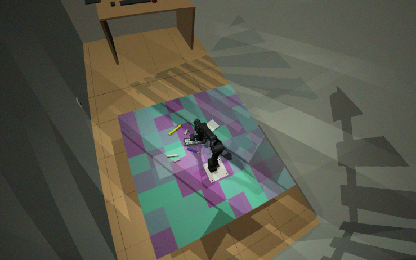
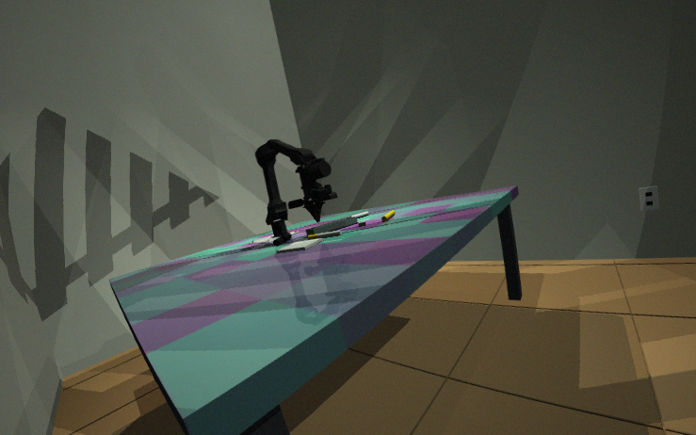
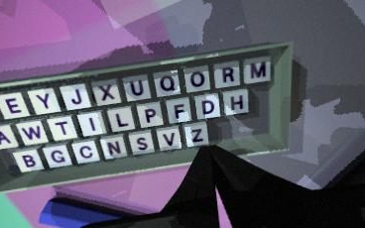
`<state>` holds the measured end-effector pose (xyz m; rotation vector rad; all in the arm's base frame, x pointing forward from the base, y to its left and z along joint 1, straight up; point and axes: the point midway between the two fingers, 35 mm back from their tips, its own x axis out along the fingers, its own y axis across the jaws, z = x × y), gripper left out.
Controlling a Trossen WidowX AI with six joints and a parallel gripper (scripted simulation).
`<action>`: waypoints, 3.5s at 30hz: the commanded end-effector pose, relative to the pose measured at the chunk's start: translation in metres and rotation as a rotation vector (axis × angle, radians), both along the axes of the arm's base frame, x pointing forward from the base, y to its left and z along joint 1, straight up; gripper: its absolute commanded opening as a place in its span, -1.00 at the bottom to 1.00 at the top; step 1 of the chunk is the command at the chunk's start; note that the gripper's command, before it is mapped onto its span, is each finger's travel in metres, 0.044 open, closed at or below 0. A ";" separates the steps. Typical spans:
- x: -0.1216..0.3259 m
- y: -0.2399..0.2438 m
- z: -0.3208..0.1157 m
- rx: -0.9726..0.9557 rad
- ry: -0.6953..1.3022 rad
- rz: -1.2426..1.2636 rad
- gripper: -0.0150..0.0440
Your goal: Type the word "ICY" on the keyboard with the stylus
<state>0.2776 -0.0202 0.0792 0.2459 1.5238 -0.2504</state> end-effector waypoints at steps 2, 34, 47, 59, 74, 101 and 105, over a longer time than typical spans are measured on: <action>-0.009 0.011 -0.001 0.001 0.003 -0.002 -0.49; 0.014 0.083 0.050 0.008 0.001 -0.002 -0.49; 0.015 0.083 0.055 0.009 -0.007 0.002 -0.40; 0.015 0.083 0.055 0.010 -0.007 0.002 -0.49; 0.002 0.090 0.043 -0.060 0.078 -0.481 0.02; -0.041 0.103 0.018 -0.542 -0.131 -2.025 0.02; -0.041 0.103 0.018 -0.544 -0.135 -2.034 0.02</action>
